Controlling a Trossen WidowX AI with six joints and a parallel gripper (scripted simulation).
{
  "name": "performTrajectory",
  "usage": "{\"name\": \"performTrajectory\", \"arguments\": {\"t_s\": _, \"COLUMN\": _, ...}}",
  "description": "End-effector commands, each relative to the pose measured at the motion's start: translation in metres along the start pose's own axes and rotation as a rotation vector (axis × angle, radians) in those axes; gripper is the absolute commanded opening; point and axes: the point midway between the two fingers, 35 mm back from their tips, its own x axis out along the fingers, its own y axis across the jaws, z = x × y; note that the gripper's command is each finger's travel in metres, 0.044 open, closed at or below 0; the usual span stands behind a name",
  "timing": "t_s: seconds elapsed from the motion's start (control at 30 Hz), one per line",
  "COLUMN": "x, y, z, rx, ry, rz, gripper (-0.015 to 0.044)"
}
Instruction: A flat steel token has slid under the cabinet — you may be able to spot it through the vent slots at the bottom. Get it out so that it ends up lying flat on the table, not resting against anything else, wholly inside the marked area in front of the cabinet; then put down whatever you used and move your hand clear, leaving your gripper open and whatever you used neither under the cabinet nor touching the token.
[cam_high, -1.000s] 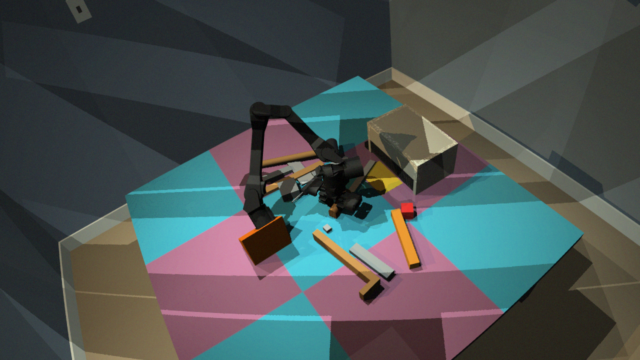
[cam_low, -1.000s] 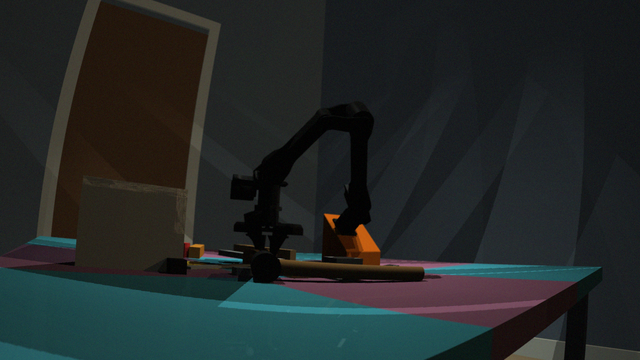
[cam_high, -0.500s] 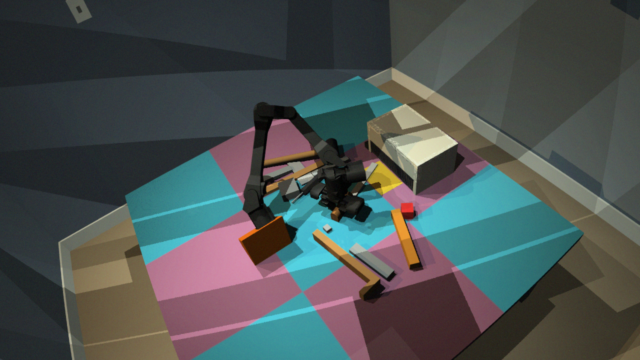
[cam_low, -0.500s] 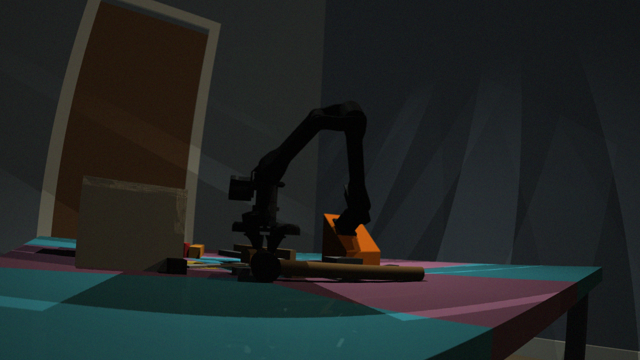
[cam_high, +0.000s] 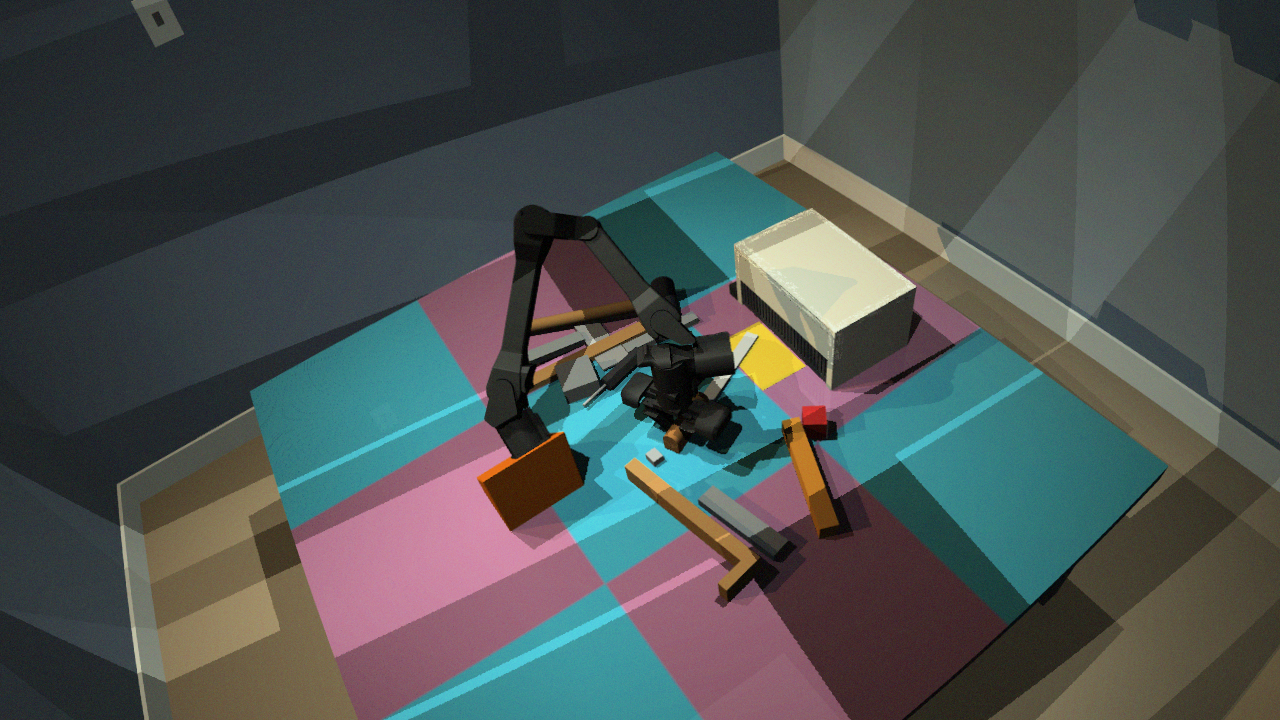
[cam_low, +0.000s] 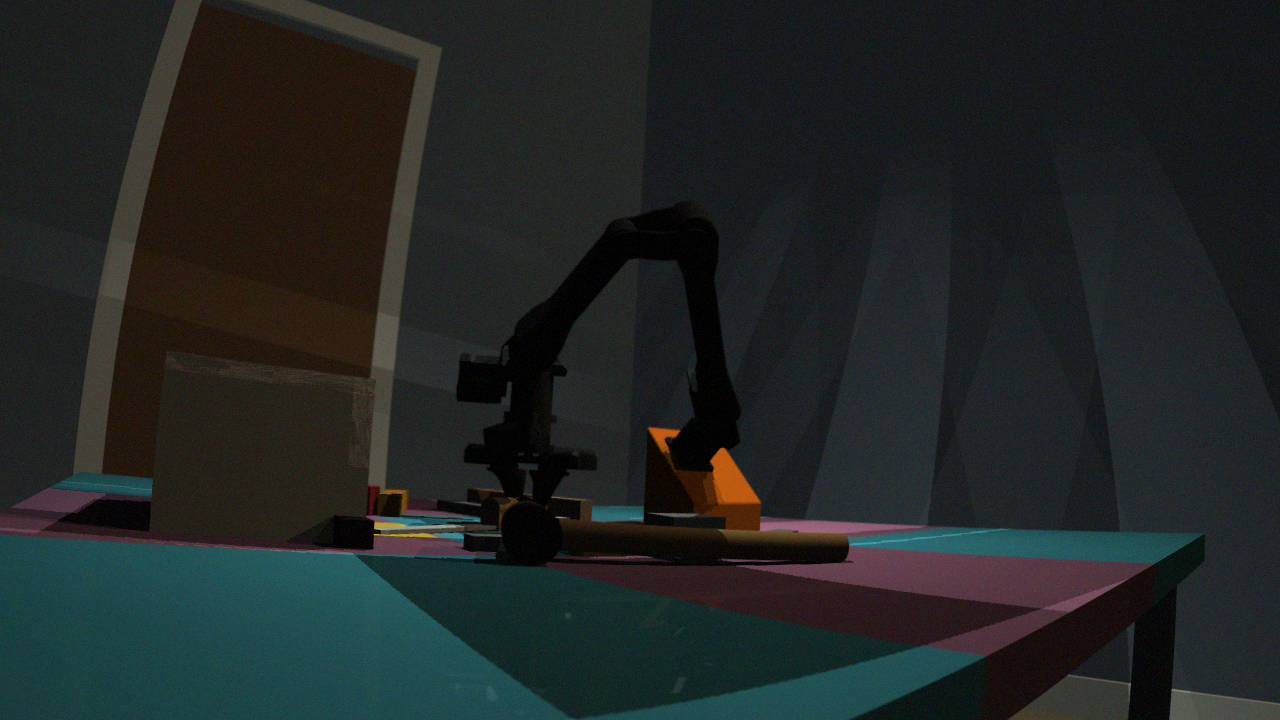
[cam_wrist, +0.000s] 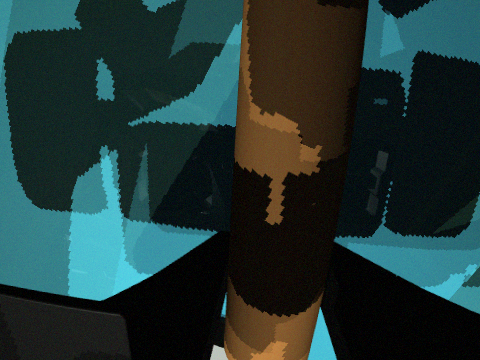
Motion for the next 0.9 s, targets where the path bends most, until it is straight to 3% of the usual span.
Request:
{"name": "performTrajectory", "arguments": {"t_s": 0.0, "x": -0.001, "y": -0.005, "z": -0.004, "rx": 0.002, "ry": -0.004, "rz": -0.003, "gripper": 0.0}}
{"name": "performTrajectory", "arguments": {"t_s": 0.87, "x": -0.001, "y": -0.025, "z": -0.027, "rx": 0.002, "ry": -0.003, "rz": -0.005, "gripper": 0.0}}
